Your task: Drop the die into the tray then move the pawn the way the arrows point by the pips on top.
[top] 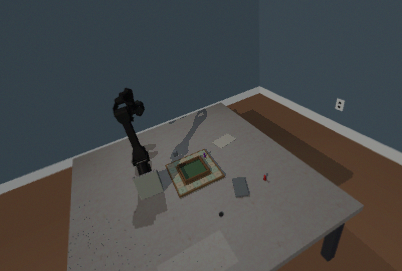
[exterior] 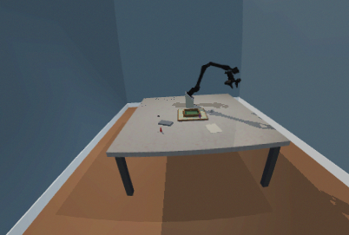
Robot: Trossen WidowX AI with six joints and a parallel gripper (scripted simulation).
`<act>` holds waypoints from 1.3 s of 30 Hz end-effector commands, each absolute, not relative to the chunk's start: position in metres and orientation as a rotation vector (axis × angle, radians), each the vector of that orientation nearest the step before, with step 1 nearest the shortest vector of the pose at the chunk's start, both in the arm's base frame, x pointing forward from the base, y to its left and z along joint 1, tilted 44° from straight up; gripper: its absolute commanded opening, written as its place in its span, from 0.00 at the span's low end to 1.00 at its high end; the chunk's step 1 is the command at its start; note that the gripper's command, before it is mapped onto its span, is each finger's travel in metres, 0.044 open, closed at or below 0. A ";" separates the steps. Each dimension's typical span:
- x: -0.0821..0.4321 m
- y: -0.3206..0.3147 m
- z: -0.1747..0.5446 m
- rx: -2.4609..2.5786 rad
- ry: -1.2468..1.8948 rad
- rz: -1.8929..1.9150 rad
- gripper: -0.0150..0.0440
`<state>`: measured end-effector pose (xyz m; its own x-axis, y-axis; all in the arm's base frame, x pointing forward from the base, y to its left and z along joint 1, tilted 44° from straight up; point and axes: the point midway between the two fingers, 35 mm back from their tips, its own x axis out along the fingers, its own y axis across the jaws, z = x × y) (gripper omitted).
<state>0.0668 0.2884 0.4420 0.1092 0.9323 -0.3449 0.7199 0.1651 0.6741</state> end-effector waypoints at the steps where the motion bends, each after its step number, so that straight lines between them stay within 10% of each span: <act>1: 0.111 0.294 0.392 1.481 1.553 0.309 0.72; 20: 0.241 0.181 0.147 1.062 1.512 0.171 0.72; 39: 0.242 0.185 0.126 1.060 1.515 0.172 0.72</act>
